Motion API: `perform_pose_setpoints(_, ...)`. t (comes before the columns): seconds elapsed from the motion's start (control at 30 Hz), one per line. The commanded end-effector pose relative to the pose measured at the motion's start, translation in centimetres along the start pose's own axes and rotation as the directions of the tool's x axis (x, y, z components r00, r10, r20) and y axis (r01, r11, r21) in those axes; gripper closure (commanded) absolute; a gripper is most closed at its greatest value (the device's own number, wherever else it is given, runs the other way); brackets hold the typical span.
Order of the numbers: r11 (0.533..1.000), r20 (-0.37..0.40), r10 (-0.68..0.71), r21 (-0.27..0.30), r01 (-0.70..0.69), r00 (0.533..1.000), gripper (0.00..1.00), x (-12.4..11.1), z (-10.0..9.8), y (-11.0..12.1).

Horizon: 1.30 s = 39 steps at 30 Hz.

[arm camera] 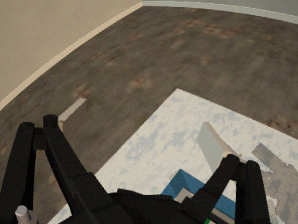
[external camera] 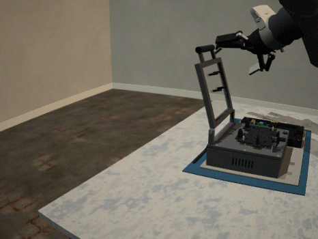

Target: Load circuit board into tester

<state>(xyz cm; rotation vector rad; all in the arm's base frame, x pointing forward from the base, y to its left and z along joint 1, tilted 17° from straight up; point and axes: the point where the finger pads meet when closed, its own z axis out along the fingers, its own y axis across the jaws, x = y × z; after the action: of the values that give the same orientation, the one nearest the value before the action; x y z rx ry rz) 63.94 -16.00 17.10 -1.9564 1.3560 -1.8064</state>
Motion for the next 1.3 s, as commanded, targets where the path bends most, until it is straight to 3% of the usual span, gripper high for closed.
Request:
perform_pose_setpoints(0.0, 1.000, 0.000, 0.000, 0.000, 0.000, 1.000, 0.00, 0.0, 0.0, 0.0)
perform_pose_setpoints(0.63, 1.000, -0.003, 0.006, 0.003, -0.006, 1.000, 0.00, 0.1, 0.0, -0.3)
perform_pose_setpoints(0.77, 0.997, -0.026, 0.069, 0.028, -0.068, 0.997, 0.00, 1.2, -0.3, -3.0)
perform_pose_setpoints(0.93, 0.946, -0.076, 0.310, 0.122, -0.300, 0.948, 0.00, 5.3, -2.2, -11.8)
perform_pose_setpoints(1.27, 0.946, -0.076, 0.310, 0.122, -0.300, 0.948, 0.00, 5.3, -2.2, -11.9)
